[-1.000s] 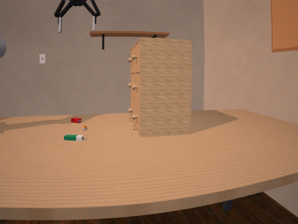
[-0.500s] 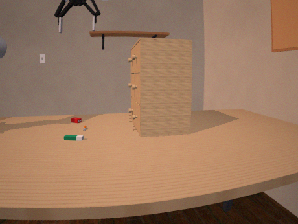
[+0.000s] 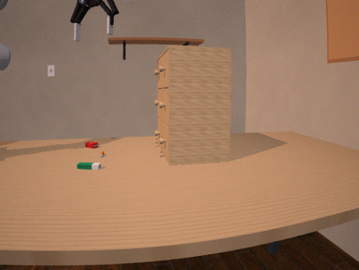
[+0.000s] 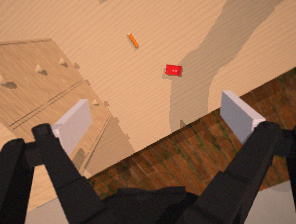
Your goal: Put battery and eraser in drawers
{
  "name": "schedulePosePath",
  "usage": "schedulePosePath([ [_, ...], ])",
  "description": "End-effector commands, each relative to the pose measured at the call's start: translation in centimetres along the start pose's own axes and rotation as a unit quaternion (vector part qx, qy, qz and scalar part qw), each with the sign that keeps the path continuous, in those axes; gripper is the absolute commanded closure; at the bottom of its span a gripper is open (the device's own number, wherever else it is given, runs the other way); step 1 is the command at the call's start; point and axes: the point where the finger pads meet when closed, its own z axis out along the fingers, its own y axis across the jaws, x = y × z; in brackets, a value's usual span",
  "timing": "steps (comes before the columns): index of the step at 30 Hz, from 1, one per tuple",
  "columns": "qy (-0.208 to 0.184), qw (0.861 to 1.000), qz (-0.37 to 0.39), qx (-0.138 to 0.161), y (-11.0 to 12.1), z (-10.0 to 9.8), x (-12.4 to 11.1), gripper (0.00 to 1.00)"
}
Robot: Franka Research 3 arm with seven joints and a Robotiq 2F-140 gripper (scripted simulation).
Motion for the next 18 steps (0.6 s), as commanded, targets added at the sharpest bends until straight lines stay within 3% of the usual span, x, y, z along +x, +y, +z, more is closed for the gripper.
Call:
schedulePosePath([
  [1, -0.003, 0.993, 0.116, -0.006, 0.4, 0.03, -0.34, 0.0],
  [3, -0.003, 0.985, 0.17, -0.006, 0.37, 0.08, -0.36, 0.0],
  [5, -0.003, 0.985, 0.175, -0.007, 0.37, 0.08, -0.36, 0.0],
  [7, -0.002, 0.973, 0.232, -0.007, 0.34, 0.15, -0.38, 0.0],
  [9, -0.002, 0.973, 0.232, -0.007, 0.34, 0.15, -0.38, 0.0],
  [10, -0.002, 0.961, 0.276, -0.007, 0.3, 0.23, -0.39, 0.0],
  [12, -0.002, 0.958, 0.287, -0.007, 0.3, 0.23, -0.39, 0.0],
  [13, -0.001, 0.947, 0.322, -0.007, 0.26, 0.33, -0.41, 0.0],
  [15, -0.001, 0.941, 0.338, -0.007, 0.26, 0.33, -0.41, 0.0],
  [16, 0.0, 0.93, 0.369, -0.007, 0.21, 0.42, -0.43, 0.0],
  [18, 0.0, 0.924, 0.382, -0.008, 0.21, 0.42, -0.43, 0.0],
])
